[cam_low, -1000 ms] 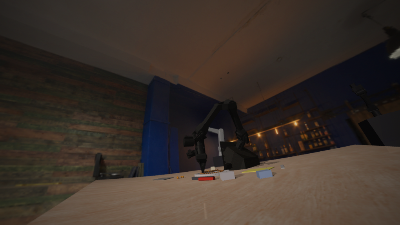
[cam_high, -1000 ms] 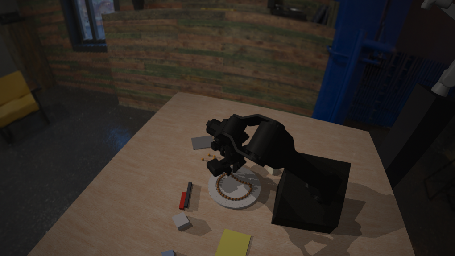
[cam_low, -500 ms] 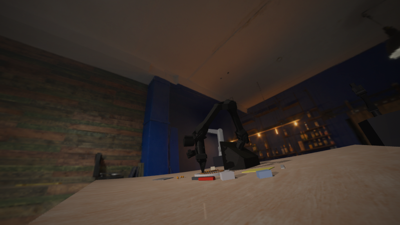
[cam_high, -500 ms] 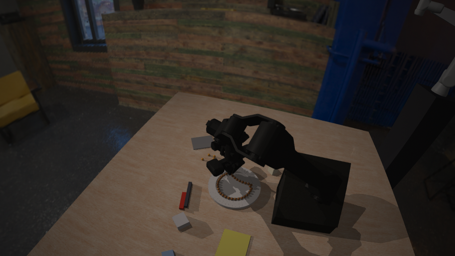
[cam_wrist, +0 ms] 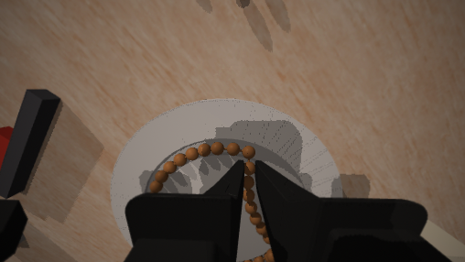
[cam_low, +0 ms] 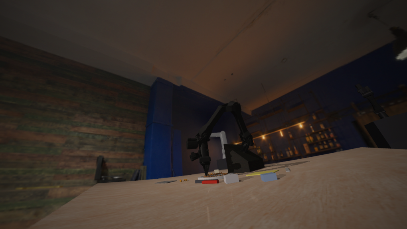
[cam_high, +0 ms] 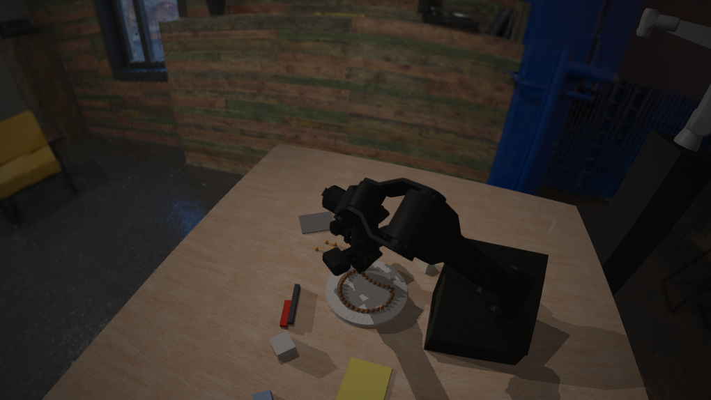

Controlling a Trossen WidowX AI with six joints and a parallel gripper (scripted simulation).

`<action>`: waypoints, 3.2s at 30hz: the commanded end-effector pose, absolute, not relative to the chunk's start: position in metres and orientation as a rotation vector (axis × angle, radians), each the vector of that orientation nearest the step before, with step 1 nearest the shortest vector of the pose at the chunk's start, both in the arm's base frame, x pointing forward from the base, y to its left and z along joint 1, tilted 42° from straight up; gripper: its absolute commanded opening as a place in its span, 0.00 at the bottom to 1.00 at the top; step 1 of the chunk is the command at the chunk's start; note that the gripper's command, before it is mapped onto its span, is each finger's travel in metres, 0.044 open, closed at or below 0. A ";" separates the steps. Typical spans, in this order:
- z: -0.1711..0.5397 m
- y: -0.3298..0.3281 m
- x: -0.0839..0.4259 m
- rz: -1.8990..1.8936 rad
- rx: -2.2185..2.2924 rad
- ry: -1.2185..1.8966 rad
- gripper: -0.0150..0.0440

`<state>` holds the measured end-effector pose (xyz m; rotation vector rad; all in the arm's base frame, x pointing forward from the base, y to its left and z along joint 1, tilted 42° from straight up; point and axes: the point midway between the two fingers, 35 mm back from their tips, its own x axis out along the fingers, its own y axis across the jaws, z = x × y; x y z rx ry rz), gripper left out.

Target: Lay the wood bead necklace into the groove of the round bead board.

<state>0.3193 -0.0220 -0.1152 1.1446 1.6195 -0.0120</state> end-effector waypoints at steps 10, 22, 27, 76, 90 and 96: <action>-0.113 -0.028 0.317 -0.013 1.150 1.624 0.25; -0.122 -0.033 0.316 -0.013 1.150 1.623 0.25; -0.125 -0.030 0.317 -0.013 1.150 1.624 0.25; -0.099 -0.047 0.309 0.040 1.097 1.612 0.78; -0.098 -0.046 0.309 0.059 1.077 1.596 0.46; -0.103 -0.042 0.309 0.060 1.077 1.598 0.46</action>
